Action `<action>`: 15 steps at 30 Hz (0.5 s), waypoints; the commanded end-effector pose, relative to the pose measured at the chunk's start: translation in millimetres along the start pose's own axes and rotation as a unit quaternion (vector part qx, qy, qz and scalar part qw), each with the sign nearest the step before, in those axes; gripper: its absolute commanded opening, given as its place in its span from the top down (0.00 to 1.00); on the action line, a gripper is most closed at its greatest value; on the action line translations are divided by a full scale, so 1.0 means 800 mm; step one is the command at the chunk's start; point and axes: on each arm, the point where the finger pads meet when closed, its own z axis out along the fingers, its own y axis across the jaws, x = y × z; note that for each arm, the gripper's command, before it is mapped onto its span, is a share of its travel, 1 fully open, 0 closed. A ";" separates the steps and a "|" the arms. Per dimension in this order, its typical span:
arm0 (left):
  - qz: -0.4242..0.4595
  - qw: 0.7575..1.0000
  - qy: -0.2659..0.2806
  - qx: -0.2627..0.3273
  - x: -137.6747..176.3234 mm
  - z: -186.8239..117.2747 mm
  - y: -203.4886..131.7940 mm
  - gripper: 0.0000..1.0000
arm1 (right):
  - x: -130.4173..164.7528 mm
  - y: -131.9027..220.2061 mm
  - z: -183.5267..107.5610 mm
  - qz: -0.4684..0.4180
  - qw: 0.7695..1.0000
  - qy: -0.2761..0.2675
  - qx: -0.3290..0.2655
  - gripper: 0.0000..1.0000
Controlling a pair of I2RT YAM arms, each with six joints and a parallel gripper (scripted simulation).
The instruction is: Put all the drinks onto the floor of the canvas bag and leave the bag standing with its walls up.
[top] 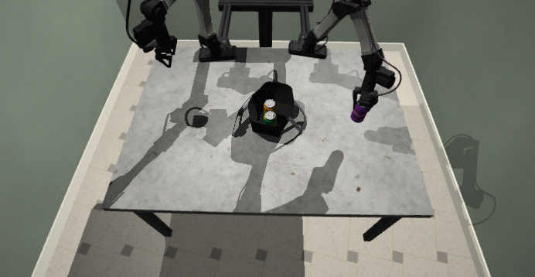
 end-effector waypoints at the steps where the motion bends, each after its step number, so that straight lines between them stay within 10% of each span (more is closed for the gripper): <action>1: 0.019 0.998 -0.047 -0.031 -0.043 -0.033 0.021 0.30 | -0.001 -0.002 -0.006 0.003 1.000 -0.010 -0.005 0.14; 15: 0.022 0.998 -0.048 -0.033 -0.059 -0.069 0.024 0.30 | -0.001 -0.002 -0.006 0.003 1.000 -0.010 -0.005 0.14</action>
